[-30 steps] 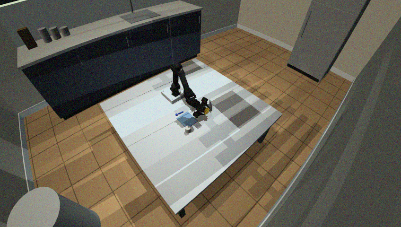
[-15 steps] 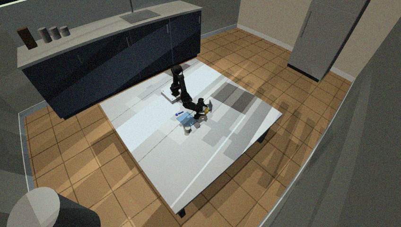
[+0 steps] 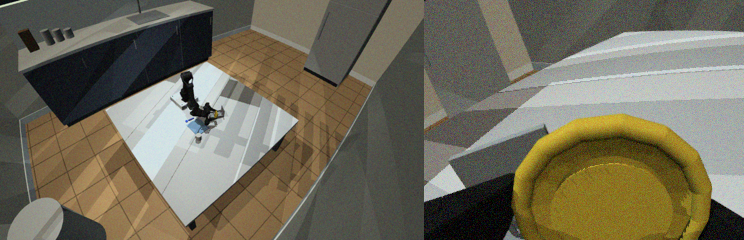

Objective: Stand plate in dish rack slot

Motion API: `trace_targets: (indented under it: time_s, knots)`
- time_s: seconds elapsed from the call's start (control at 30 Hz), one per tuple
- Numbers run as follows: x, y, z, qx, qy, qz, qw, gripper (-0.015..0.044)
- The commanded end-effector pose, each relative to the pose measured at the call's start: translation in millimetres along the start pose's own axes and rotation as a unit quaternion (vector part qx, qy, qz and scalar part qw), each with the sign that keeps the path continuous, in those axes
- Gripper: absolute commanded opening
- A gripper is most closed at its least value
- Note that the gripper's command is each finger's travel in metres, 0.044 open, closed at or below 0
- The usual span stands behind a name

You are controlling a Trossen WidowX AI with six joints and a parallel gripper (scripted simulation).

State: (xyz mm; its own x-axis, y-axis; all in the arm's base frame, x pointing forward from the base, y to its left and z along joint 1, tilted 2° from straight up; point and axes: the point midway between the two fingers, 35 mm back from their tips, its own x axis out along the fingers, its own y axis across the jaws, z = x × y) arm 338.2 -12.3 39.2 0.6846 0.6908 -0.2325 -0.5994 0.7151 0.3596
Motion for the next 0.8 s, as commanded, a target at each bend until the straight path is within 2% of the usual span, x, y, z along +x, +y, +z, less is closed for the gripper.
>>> trace_targets:
  time_s: [0.0, 0.5, 0.77]
  knots:
    - [-6.1, 9.9, -2.7, -0.041, -0.020, 0.022, 0.999, 0.0000]
    - [-34.0, 56.0, -15.1, -0.202, -0.085, 0.093, 0.971, 0.0000]
    - [-35.4, 58.3, -15.8, -0.209, -0.088, 0.096, 0.969, 0.0000]
